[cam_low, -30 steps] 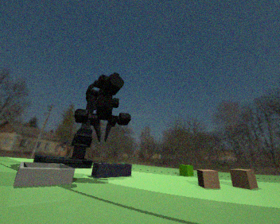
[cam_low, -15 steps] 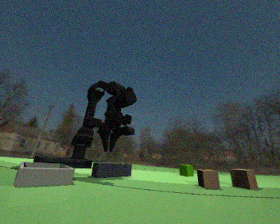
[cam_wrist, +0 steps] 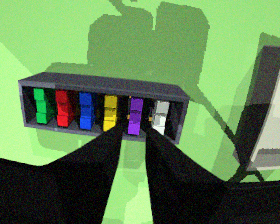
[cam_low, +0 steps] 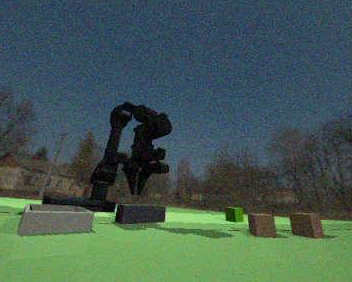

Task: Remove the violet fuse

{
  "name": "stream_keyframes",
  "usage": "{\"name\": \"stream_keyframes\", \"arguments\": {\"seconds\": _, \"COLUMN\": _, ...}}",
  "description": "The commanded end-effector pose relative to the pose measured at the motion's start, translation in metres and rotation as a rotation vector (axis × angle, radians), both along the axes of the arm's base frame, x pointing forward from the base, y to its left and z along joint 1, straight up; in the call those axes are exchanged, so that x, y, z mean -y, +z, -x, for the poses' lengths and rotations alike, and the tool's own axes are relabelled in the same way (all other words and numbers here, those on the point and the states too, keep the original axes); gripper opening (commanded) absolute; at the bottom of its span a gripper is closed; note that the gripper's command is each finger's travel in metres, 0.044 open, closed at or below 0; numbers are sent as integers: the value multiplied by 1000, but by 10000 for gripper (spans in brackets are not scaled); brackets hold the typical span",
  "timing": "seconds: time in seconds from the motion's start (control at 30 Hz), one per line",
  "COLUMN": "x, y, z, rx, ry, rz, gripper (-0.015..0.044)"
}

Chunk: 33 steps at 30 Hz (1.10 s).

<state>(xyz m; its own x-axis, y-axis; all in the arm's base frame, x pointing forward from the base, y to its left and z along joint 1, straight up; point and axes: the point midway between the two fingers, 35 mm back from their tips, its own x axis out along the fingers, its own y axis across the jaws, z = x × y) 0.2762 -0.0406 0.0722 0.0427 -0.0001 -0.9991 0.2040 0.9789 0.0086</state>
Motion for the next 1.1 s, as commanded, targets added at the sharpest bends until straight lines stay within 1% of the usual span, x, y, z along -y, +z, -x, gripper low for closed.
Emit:
{"name": "stream_keyframes", "arguments": {"seconds": 0.0, "x": 1, "y": -7, "z": 1, "rx": -11, "ry": 3, "rz": 4, "gripper": 72}}
{"name": "stream_keyframes", "arguments": {"seconds": 0.53, "x": 0, "y": -22, "z": 1, "rx": -11, "ry": 3, "rz": 4, "gripper": 72}}
{"name": "stream_keyframes", "arguments": {"seconds": 1.07, "x": 0, "y": -25, "z": 1, "rx": -11, "ry": 3, "rz": 4, "gripper": 72}}
